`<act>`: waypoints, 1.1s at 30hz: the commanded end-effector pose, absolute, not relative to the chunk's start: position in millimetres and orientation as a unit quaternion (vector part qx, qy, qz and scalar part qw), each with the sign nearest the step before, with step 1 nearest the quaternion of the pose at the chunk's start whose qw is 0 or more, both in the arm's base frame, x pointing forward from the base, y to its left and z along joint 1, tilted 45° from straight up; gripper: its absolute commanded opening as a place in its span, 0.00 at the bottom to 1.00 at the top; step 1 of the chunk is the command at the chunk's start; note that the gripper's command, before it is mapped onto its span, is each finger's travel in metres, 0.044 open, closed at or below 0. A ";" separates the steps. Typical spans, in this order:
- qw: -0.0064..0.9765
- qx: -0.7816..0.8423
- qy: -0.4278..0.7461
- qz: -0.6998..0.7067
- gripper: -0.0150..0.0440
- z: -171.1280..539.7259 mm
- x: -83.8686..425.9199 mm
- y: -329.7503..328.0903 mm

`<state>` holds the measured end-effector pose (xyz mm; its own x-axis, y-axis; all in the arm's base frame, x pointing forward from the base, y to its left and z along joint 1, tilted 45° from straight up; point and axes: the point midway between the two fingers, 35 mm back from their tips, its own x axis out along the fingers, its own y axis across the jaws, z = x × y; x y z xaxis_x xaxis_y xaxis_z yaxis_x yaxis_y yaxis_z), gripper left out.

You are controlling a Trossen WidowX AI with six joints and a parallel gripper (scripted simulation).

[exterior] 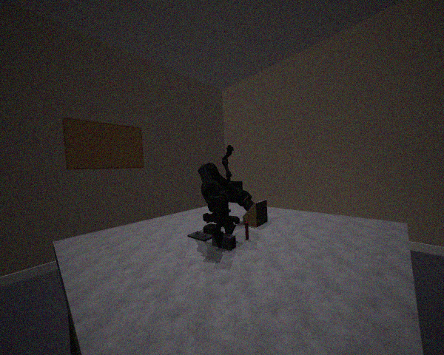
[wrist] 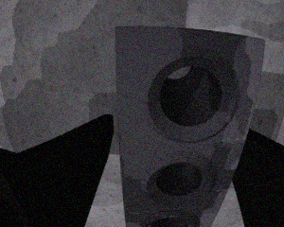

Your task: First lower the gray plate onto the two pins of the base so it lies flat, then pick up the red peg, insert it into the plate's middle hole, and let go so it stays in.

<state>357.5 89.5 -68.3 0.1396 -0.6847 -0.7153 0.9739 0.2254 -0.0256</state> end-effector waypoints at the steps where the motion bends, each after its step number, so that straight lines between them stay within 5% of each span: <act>1: 0.719 0.228 0.312 -0.578 0.51 -69.3 356.2 88.0; 16: 0.719 0.228 0.312 -0.578 0.34 -69.3 356.2 88.0; 18: 0.719 0.228 0.312 -0.578 0.25 -68.9 356.2 88.4; 33: 0.719 0.231 0.315 -0.575 0.25 -38.2 354.1 120.6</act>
